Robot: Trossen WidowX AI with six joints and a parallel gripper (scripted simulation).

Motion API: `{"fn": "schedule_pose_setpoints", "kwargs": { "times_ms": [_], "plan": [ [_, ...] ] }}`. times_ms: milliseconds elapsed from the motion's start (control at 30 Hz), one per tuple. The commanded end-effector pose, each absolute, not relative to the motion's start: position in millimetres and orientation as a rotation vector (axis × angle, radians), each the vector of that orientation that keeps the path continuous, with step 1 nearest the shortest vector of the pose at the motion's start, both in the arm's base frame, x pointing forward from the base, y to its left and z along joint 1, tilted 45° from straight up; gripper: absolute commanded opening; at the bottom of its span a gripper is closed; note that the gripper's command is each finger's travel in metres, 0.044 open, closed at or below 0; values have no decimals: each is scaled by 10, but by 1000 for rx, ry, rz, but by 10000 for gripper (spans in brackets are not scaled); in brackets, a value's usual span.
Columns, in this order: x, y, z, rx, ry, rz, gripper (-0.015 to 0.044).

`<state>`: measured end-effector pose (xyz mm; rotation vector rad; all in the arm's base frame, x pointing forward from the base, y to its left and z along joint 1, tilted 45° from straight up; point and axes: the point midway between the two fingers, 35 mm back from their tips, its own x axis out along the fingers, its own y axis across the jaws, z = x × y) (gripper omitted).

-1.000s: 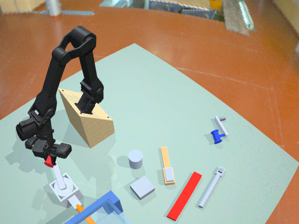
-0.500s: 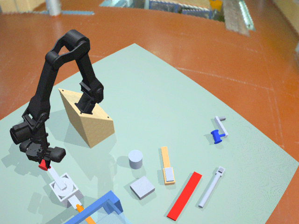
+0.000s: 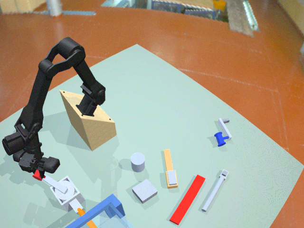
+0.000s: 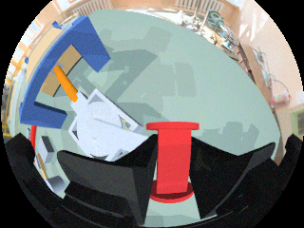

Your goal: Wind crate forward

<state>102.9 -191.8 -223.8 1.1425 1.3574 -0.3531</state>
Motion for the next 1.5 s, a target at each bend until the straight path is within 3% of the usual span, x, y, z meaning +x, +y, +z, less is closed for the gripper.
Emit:
{"fn": "schedule_pose_setpoints", "kwargs": {
  "times_ms": [0, 1467],
  "plan": [
    [1094, -1981, -2317, 1131, 1355, -351, 0],
    [1634, -2261, -2577, 1129, 1349, -349, 0]
  ]
}}
